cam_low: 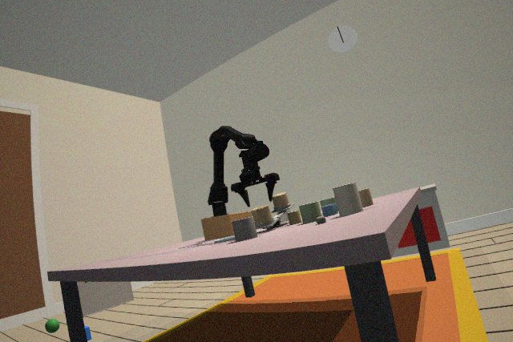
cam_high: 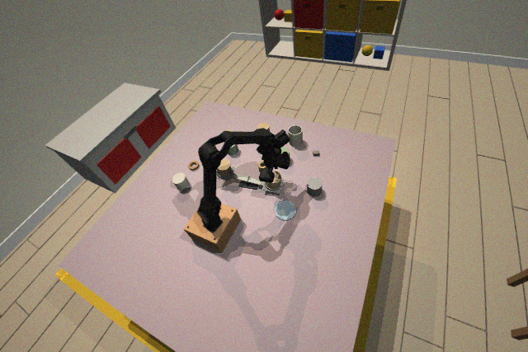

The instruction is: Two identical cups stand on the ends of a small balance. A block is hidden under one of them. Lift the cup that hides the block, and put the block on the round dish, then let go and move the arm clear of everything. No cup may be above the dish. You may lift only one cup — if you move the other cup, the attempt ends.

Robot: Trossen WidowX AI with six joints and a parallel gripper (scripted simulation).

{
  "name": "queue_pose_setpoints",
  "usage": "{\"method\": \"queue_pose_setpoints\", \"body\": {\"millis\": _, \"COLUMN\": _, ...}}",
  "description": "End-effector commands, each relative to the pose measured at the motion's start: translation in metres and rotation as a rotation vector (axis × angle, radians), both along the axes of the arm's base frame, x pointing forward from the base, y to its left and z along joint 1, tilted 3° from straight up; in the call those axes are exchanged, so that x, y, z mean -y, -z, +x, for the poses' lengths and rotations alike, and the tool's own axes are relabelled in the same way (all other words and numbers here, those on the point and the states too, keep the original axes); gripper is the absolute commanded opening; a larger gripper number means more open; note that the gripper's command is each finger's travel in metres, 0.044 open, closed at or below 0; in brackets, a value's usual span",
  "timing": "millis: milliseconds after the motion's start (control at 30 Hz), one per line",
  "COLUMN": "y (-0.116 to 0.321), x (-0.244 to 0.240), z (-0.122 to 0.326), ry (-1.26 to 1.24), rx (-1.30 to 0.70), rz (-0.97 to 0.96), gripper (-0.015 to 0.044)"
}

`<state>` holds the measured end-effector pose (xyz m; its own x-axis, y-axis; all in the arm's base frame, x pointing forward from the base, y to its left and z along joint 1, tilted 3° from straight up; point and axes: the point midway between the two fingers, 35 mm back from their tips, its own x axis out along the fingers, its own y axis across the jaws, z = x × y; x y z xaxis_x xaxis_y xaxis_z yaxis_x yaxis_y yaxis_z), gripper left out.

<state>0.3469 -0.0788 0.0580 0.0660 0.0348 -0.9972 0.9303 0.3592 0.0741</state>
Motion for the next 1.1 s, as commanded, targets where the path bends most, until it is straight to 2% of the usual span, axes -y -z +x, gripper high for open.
{"method": "queue_pose_setpoints", "body": {"millis": 0, "y": 0.007, "x": 0.000, "z": 0.000, "ry": 0.006, "rx": -0.004, "rz": -0.002, "gripper": 0.0440}}
{"method": "queue_pose_setpoints", "body": {"millis": 1067, "y": 0.058, "x": -0.002, "z": 0.002, "ry": 0.006, "rx": -0.004, "rz": -0.001, "gripper": 0.0440}}
